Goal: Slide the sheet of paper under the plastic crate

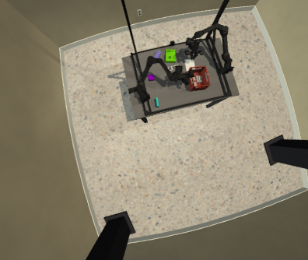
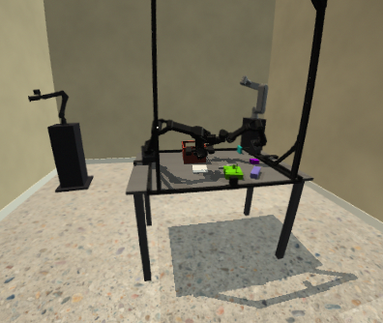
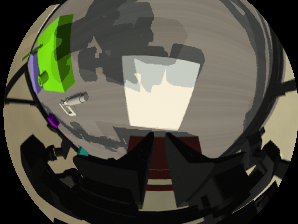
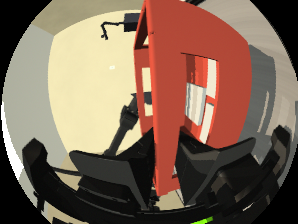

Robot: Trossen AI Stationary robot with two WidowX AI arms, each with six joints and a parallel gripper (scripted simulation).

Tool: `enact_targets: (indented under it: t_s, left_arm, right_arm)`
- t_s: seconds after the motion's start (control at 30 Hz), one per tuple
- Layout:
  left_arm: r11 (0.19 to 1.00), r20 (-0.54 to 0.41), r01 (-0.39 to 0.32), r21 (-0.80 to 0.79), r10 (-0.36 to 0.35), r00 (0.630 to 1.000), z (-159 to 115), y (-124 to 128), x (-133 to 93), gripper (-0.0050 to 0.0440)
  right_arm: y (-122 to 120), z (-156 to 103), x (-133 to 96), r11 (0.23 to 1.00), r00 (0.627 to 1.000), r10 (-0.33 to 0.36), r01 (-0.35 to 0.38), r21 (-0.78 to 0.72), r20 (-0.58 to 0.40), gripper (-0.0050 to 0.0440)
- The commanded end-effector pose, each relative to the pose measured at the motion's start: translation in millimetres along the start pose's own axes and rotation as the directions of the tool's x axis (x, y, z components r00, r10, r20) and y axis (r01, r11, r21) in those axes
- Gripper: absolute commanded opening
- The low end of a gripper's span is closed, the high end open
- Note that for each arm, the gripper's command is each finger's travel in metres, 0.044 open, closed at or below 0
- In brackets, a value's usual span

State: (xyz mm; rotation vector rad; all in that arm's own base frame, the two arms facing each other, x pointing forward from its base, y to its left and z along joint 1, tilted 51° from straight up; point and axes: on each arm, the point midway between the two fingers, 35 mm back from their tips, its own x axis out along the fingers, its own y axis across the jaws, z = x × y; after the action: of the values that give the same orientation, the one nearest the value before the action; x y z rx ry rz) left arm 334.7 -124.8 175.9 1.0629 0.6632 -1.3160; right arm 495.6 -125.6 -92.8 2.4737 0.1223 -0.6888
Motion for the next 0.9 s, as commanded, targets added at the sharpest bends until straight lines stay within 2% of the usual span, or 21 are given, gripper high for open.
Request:
enact_targets:
  t_s: [0.0,0.87]
  left_arm:
    - [1.000,-0.006,0.001,0.004,-0.001,1.000,-0.7,-0.5,-0.1,0.0060]
    - [1.000,-0.006,0.001,0.004,-0.001,1.000,-0.7,-0.5,-0.1,0.0060]
  right_arm:
    - [39.5,-2.5,-5.5,0.996,0.996,0.094,-0.094,0.001,-0.005,0.0000]
    - [44.1,-2.5,-6.8,0.996,0.996,0.094,-0.094,0.001,-0.005,0.0000]
